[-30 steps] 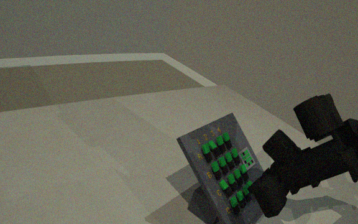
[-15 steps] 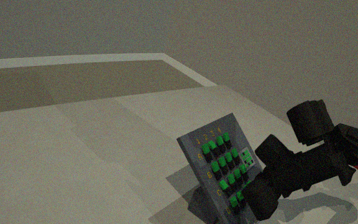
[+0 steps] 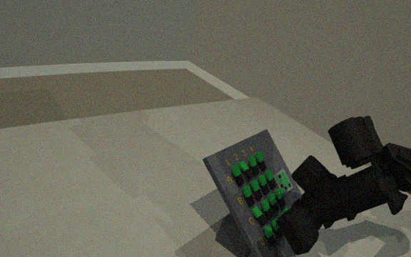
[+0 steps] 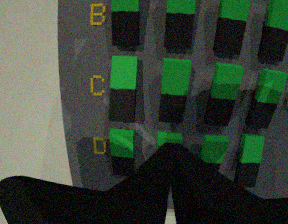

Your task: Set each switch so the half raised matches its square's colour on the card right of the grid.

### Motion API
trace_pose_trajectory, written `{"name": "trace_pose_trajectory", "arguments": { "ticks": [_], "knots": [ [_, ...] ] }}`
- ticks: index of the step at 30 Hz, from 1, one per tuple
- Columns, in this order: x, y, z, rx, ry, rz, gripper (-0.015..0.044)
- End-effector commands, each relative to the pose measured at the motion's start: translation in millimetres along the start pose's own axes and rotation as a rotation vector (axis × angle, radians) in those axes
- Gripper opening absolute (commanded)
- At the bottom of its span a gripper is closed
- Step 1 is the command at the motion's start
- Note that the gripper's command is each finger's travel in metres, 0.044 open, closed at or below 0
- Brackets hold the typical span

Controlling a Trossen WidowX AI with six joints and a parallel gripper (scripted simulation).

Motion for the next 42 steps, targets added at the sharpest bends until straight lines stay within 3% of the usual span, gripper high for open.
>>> {"name": "trace_pose_trajectory", "arguments": {
  "ticks": [1, 42],
  "knots": [
    [0.4, 0.7, 0.2, -0.005, 0.0, -0.003, 0.0],
    [0.3, 0.7, 4.5, -0.005, 0.0, -0.003, 0.0]
  ]
}}
Point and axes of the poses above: the point midway between the two fingers, 35 mm back from their tips, its own z axis out along the fingers, its own y axis across the jaws, x = y × z, the point moved 4 cm from there along -z, back along the fingers, and after that the axes turned 15 degrees about z, right-handed, at the moved point
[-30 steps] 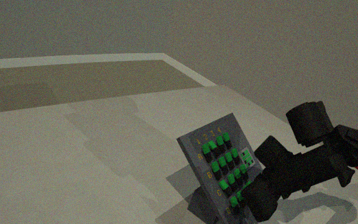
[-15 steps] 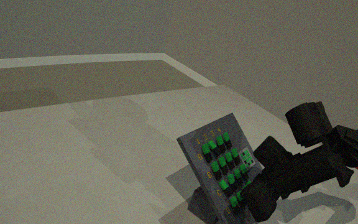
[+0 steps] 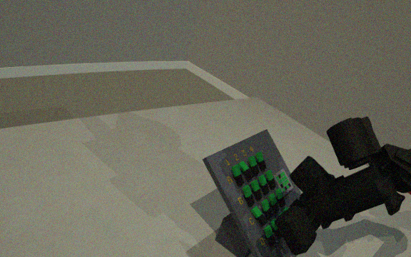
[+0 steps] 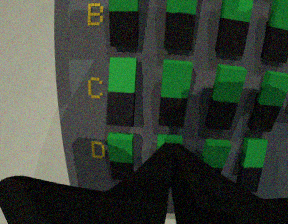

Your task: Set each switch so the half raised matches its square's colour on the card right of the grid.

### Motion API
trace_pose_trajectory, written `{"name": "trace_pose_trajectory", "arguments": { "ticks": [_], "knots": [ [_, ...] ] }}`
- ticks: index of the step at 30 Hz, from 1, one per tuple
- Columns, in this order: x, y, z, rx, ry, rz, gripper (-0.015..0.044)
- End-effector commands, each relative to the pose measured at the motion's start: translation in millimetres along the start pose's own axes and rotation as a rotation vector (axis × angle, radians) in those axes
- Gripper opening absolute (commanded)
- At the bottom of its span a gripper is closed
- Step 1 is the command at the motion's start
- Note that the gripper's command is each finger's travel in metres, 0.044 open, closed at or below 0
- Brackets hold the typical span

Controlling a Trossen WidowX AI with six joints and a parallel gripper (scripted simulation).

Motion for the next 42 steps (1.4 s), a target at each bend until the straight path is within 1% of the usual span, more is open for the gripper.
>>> {"name": "trace_pose_trajectory", "arguments": {
  "ticks": [1, 12, 14, 18, 20, 26, 32, 42],
  "knots": [
    [1, 1, 1, -0.004, 0.001, -0.004, 0.0],
    [0, 0, 0, 0.0, 0.001, 0.0, 0.0],
    [-1, 2, -11, -0.006, 0.001, 0.0, 0.0],
    [2, 2, -50, -0.014, -0.012, -0.002, 0.0],
    [4, 0, -62, -0.014, -0.02, -0.004, 0.0],
    [2, 0, -64, -0.014, -0.021, -0.004, 0.0],
    [-47, 0, -71, -0.014, -0.022, -0.003, 0.0],
    [-48, 0, -71, -0.014, -0.022, -0.003, 0.0]
  ]
}}
Point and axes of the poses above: the point midway between the two fingers, 35 mm back from their tips, its own z axis out along the fingers, its own y axis across the jaws, x = y × z, the point moved 4 cm from there along -z, back along the fingers, and after that the axes turned 15 degrees about z, right-handed, at the moved point
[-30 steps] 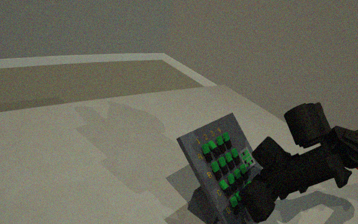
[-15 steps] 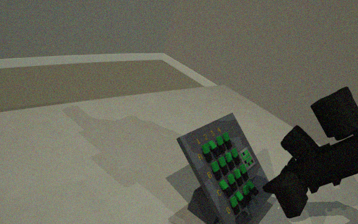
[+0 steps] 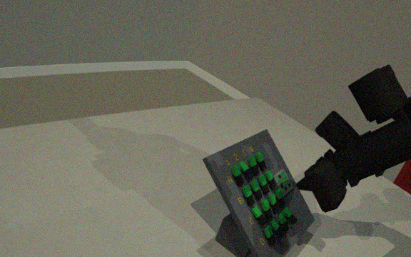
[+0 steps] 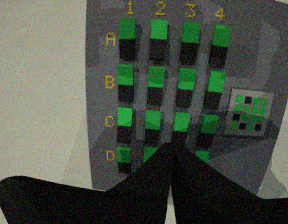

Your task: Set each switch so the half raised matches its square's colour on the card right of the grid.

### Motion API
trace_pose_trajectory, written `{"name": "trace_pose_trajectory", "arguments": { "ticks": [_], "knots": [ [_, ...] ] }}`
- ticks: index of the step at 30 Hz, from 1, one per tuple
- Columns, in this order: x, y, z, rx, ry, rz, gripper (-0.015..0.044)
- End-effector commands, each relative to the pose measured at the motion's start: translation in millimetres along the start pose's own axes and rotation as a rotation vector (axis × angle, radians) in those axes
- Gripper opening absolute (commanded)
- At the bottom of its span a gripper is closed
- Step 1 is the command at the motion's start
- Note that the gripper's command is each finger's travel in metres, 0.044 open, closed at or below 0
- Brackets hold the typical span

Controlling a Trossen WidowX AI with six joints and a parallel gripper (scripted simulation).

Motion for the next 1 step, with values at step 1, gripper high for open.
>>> {"name": "trace_pose_trajectory", "arguments": {
  "ticks": [1],
  "knots": [
    [-3.3, -0.4, -1.0, 0.0, -0.004, 0.001, 0.0]
  ]
}}
Point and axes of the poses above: the point midway between the two fingers, 35 mm back from their tips, its own z axis out along the fingers, its own y axis across the jaws, x = y × z, the point moved 4 cm from there along -z, back along the fingers, and after that the axes turned 15 degrees about z, right-handed, at the moved point
